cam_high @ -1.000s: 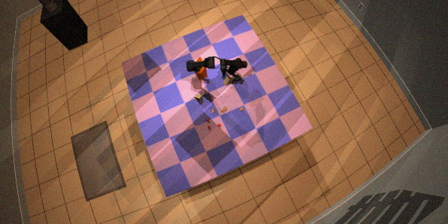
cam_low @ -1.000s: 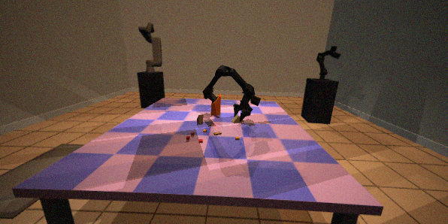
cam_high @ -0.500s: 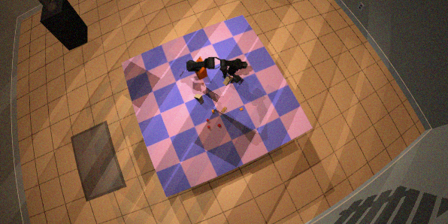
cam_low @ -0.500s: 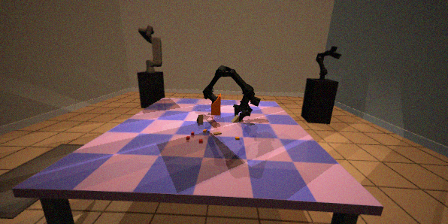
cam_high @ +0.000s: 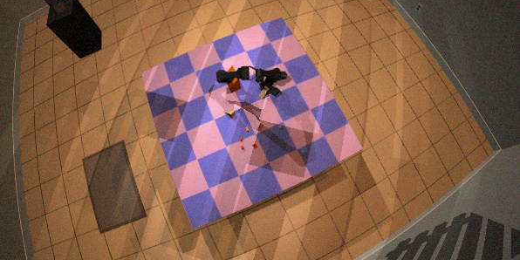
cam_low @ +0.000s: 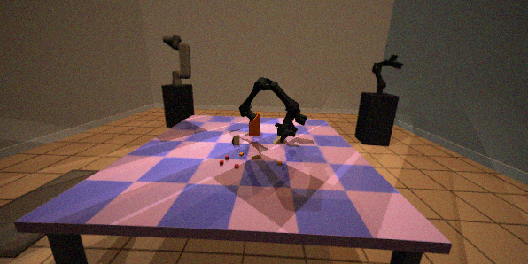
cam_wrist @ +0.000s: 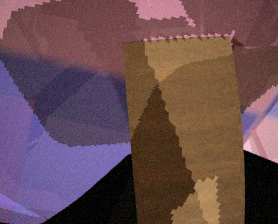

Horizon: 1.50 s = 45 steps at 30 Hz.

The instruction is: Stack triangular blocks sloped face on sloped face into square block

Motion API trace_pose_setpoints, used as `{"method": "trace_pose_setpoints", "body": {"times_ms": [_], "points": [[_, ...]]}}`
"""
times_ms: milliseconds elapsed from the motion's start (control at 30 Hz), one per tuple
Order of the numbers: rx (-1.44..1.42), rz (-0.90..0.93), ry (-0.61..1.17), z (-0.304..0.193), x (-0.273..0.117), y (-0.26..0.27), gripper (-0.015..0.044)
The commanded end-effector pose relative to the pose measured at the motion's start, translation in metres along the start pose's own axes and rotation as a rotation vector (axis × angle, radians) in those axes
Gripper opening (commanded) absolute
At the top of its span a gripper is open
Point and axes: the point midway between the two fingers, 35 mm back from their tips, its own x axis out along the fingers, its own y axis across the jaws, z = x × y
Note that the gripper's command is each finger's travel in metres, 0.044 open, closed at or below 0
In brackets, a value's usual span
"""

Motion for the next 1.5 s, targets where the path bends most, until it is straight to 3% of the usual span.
{"method": "trace_pose_setpoints", "body": {"times_ms": [0, 733, 1033, 1467], "points": [[0.0, 0.0, 0.0, -0.001, -0.003, 0.0, 0.0], [-0.002, 0.0, -0.003, -0.037, -0.093, 0.0, 0.0], [0.012, -0.004, -0.002, -0.036, -0.089, 0.001, 0.0], [0.423, -0.069, -0.134, -0.036, -0.087, 0.003, 0.0]]}}
